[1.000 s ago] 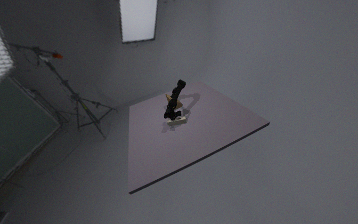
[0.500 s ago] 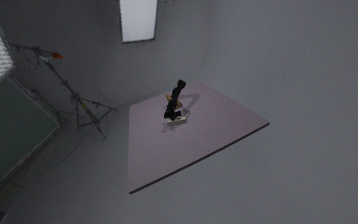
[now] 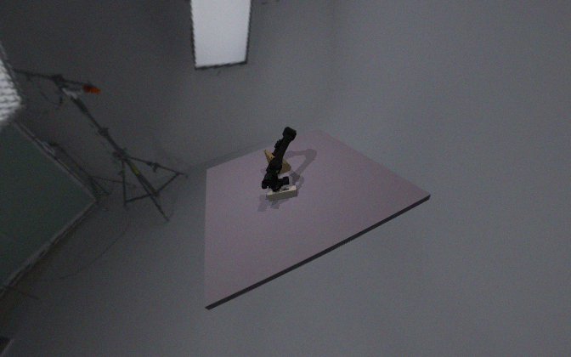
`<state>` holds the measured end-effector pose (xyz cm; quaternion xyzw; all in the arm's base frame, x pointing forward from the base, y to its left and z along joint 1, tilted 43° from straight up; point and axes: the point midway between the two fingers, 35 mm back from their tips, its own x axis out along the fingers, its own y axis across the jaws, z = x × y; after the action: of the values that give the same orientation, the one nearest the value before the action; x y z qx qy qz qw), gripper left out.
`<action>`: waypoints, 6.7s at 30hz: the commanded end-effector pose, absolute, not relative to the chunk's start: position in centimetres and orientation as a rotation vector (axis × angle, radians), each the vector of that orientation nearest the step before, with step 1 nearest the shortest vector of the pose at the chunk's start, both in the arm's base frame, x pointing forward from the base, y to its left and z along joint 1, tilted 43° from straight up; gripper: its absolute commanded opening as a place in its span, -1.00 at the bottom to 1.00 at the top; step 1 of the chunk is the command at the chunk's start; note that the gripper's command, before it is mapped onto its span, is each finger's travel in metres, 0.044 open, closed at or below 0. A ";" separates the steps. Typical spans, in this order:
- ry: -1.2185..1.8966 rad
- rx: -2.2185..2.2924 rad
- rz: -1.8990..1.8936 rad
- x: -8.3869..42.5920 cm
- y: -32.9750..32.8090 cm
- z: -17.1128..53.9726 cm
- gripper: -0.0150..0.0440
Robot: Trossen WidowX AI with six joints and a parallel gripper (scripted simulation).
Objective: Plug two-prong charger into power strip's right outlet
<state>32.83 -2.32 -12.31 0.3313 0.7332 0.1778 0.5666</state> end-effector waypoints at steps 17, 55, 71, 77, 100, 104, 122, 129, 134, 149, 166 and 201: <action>1.697 0.770 0.418 33.6 -2.8 -12.0 -0.49; 1.697 0.770 0.418 33.7 -2.6 -12.3 -0.49; 1.697 0.770 0.418 33.7 -2.4 -12.5 -0.49; 1.697 0.770 0.418 33.7 -2.4 -12.5 -0.49; 1.729 0.779 0.418 32.9 -2.3 -12.3 0.49; 1.729 0.779 0.418 32.9 -2.3 -12.3 0.84; 1.721 0.777 0.418 32.5 -2.3 -12.3 1.00; 1.717 0.776 0.418 32.4 -2.2 -12.2 1.00; 1.714 0.775 0.418 32.3 -2.2 -12.2 1.00; 1.705 0.773 0.418 31.9 -2.1 -12.1 1.00; 1.704 0.772 0.417 30.6 -1.9 -11.9 1.00; 1.702 0.772 0.417 27.3 -1.3 -11.4 1.00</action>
<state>27.39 -1.26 -11.67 0.3346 0.7297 0.1775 0.5693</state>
